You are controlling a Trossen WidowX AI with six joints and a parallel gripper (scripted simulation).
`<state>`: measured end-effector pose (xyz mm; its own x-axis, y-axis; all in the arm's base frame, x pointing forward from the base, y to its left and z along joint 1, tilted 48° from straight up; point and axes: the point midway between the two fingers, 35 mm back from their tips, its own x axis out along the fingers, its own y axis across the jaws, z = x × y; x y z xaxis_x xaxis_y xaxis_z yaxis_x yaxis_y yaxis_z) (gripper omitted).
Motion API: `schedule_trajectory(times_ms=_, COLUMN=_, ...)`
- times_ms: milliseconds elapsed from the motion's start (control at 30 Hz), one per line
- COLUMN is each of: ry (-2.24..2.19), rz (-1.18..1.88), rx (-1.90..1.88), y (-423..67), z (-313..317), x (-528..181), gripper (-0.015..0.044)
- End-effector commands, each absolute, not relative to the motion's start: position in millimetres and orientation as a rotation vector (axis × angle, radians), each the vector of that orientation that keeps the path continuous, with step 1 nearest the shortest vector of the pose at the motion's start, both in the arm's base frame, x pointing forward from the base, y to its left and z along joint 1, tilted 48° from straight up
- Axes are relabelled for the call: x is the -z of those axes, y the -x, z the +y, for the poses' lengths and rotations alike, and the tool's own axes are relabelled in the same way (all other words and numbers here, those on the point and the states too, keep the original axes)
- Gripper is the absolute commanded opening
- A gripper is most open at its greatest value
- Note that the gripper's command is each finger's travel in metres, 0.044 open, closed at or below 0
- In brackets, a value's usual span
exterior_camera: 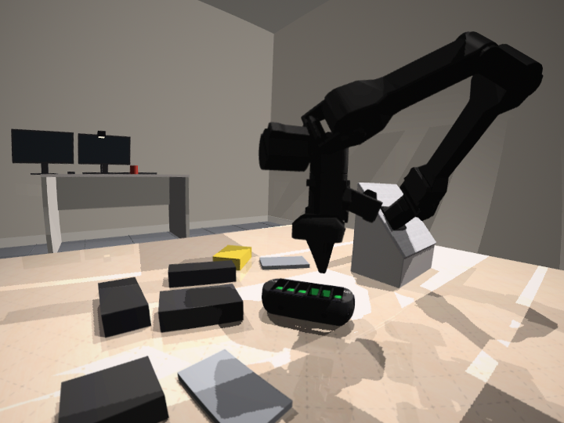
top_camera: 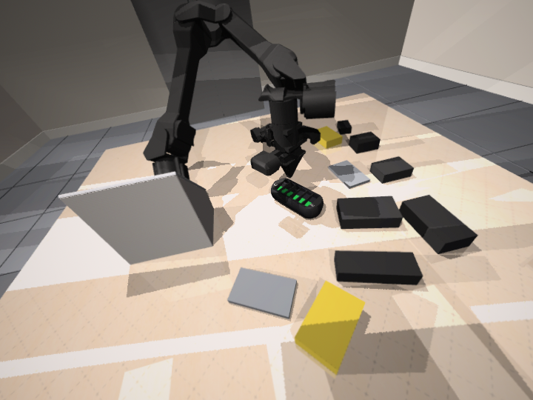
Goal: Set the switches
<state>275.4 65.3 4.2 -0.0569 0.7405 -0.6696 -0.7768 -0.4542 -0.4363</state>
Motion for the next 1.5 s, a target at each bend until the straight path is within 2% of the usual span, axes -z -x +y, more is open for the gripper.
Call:
schedule_trajectory(times_ms=0, ry=1.061, rz=0.058, rx=-1.741, y=-270.4, z=51.7, x=9.1, gripper=0.0)
schedule_trajectory(times_ms=1467, ry=1.061, rz=0.059, rx=-1.741, y=-268.9, z=84.5, x=39.5, gripper=0.0)
